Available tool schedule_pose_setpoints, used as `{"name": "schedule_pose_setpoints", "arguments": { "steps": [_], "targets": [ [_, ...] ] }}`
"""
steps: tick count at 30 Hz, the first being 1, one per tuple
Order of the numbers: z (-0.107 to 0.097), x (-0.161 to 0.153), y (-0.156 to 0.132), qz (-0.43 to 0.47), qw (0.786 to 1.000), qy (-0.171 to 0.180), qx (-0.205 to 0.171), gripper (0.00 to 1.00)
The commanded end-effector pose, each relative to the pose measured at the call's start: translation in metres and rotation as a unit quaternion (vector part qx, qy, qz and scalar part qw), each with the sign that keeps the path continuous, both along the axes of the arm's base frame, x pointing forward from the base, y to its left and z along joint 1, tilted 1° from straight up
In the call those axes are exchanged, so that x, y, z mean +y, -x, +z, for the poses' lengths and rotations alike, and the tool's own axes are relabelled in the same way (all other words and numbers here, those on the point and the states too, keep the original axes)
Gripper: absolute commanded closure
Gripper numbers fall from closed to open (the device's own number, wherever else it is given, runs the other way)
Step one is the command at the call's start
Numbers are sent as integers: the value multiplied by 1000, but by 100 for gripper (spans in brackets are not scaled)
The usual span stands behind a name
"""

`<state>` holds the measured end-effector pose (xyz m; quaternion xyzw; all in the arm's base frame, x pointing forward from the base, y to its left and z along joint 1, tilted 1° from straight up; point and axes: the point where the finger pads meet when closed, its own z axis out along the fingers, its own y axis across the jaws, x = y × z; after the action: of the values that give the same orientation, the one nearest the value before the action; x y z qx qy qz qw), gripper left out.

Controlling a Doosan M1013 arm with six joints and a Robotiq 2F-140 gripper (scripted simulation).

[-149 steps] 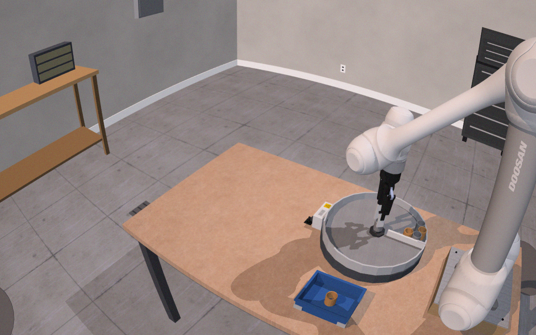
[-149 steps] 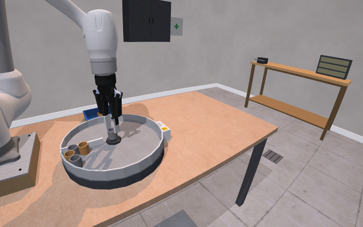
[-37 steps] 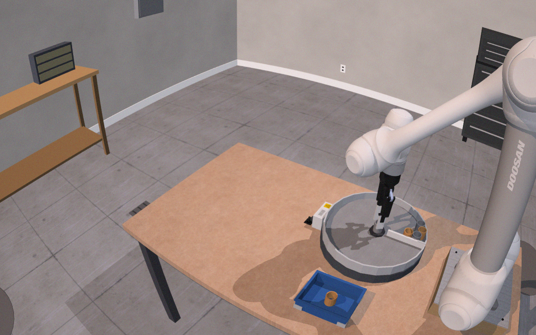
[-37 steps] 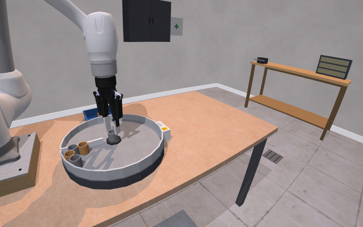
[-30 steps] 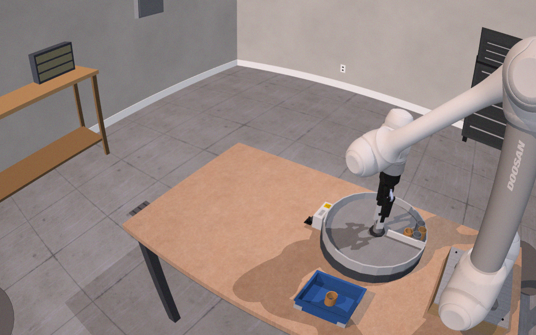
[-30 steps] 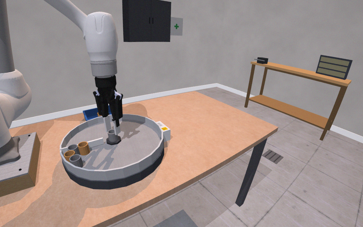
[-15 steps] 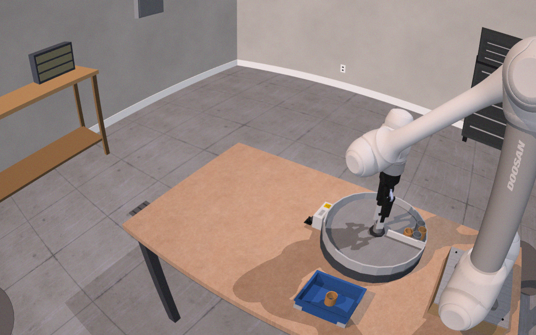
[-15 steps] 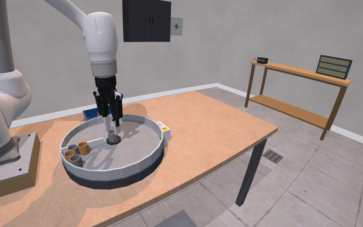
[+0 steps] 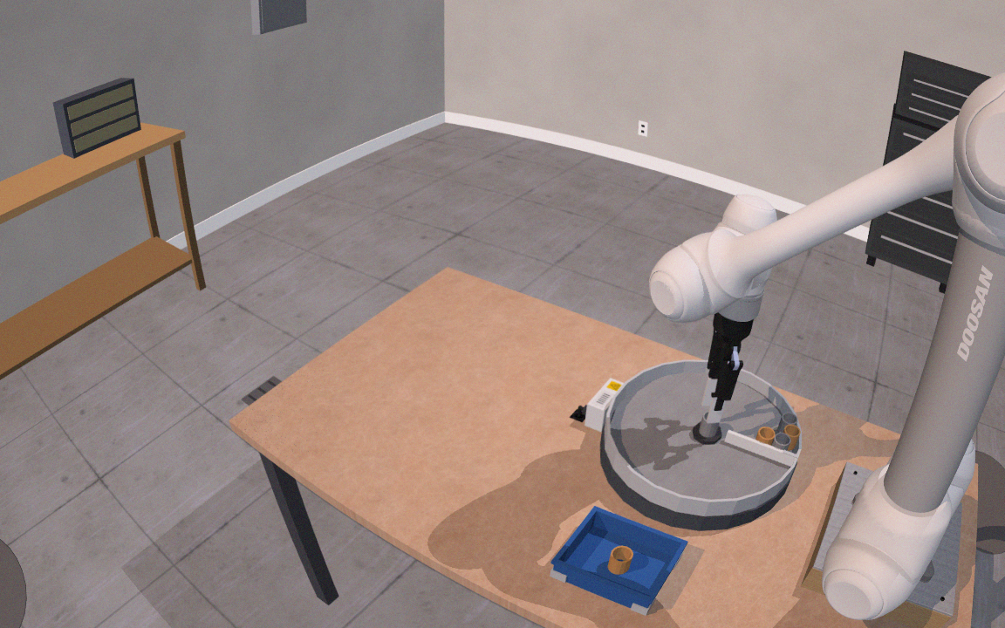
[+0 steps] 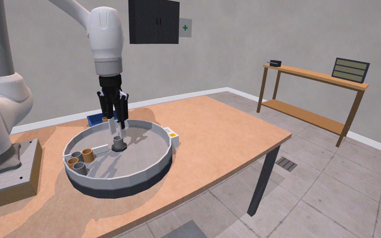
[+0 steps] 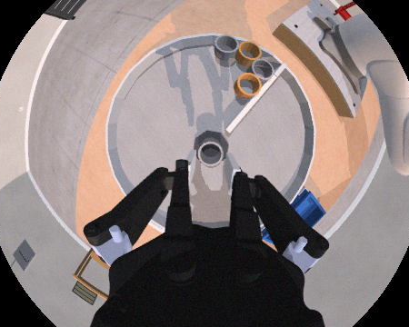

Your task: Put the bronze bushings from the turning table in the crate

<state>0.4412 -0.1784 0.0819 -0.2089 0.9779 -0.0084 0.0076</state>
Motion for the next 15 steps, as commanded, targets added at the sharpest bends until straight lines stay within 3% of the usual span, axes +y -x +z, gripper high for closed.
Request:
{"name": "schedule_pose_setpoints", "arguments": {
  "steps": [1,15],
  "targets": [
    [13,0,0,0,1000,0,0,72],
    [16,0,0,0,1000,0,0,72]
  ]
}}
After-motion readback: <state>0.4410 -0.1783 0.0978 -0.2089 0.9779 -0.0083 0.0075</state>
